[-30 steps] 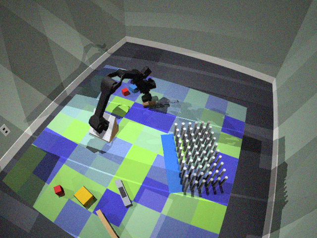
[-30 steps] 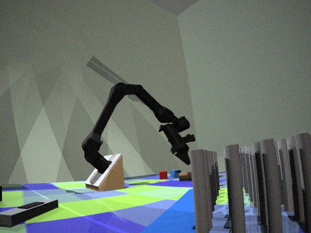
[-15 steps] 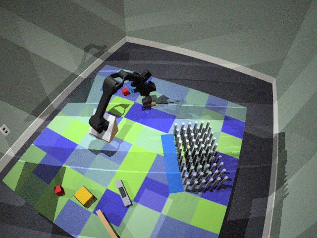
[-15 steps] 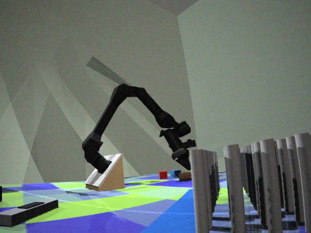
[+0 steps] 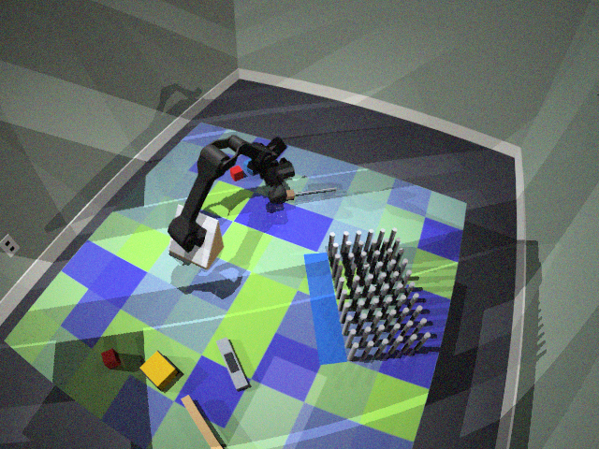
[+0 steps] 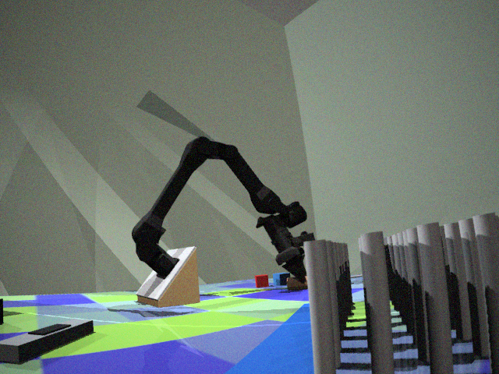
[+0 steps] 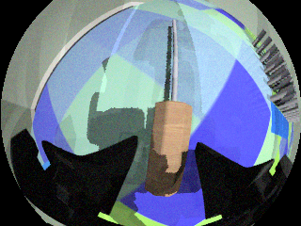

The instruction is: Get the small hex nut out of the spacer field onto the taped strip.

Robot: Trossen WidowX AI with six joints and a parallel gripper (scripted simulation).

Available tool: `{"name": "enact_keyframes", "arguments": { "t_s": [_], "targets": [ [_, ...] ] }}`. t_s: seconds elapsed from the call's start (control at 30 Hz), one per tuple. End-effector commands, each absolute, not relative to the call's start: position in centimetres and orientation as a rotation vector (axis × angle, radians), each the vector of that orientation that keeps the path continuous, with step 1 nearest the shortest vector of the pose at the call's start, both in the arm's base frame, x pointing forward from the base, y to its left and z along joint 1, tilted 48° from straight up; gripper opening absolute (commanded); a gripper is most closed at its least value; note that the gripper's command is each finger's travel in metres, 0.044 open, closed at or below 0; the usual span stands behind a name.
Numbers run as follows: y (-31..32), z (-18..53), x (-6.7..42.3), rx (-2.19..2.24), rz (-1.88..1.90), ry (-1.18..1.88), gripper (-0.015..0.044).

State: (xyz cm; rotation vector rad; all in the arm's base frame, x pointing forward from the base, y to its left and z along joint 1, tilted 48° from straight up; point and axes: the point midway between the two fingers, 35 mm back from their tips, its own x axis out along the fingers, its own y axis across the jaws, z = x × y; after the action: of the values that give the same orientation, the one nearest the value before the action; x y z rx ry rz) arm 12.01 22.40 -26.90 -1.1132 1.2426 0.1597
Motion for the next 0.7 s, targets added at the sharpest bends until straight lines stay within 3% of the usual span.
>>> {"name": "enact_keyframes", "arguments": {
  "t_s": [0.0, 0.17, 0.3, 0.53, 0.67],
  "targets": [
    [21.5, -27.4, 12.0, -1.127, 0.156, 1.244, 0.028],
    [21.1, -27.8, 12.0, -1.127, 0.155, 1.243, 0.028],
    [21.1, -27.8, 12.0, -1.127, 0.155, 1.243, 0.0175],
    [21.1, -27.8, 12.0, -1.127, 0.155, 1.243, 0.0128],
    [22.6, -26.9, 12.1, -1.126, 0.156, 1.244, 0.0023]
  ]
}}
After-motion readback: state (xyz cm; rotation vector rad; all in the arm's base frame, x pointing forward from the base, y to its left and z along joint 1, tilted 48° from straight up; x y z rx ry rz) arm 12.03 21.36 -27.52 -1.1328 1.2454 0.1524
